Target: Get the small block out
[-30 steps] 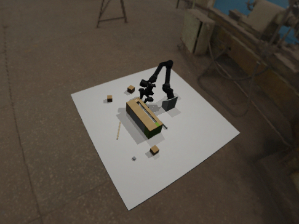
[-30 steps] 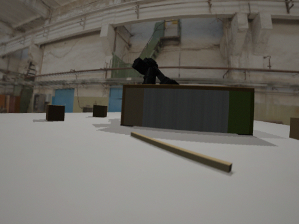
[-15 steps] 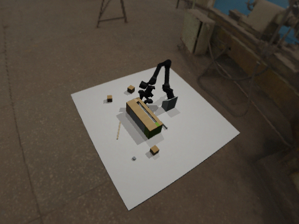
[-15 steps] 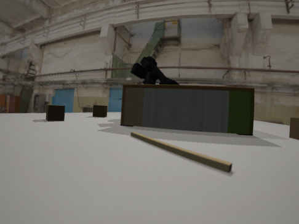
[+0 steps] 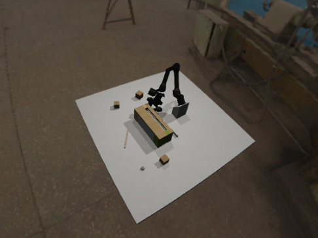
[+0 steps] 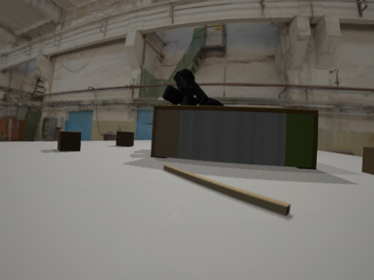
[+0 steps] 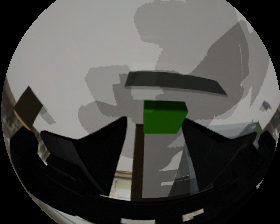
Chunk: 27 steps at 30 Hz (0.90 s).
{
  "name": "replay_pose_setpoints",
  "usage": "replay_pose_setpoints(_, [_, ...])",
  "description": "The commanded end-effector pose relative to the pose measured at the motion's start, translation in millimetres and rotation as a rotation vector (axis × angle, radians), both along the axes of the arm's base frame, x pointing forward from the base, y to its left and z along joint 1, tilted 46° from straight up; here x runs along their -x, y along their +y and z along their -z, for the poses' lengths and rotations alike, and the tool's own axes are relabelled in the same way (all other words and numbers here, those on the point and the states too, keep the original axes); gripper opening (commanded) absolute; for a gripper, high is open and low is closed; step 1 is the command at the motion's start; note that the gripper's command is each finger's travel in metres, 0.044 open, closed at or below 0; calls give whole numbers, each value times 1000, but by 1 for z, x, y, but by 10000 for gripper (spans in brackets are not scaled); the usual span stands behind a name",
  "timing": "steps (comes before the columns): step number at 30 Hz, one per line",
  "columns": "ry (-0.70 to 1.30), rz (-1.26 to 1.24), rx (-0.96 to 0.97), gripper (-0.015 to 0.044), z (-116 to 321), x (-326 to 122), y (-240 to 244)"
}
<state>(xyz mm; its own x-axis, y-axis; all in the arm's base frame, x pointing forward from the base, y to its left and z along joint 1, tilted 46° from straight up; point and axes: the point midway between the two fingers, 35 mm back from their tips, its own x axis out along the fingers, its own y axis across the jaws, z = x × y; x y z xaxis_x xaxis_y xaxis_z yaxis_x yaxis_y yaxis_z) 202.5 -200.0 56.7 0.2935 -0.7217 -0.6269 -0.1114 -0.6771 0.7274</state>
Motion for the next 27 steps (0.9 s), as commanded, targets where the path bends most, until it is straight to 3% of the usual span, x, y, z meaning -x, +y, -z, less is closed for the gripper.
replay_pose_setpoints(1, [11,-7,-7,285,8,2,-3])
replay_pose_setpoints(3, [11,-7,-6,285,9,3,-4])
replay_pose_setpoints(10, [11,-7,-6,101,9,3,-4])
replay_pose_setpoints(14, [11,-7,-6,75,9,3,-4])
replay_pose_setpoints(17, [10,-6,-8,0,5,1,0])
replay_pose_setpoints(27, [6,-4,-10,0,-25,-6,30])
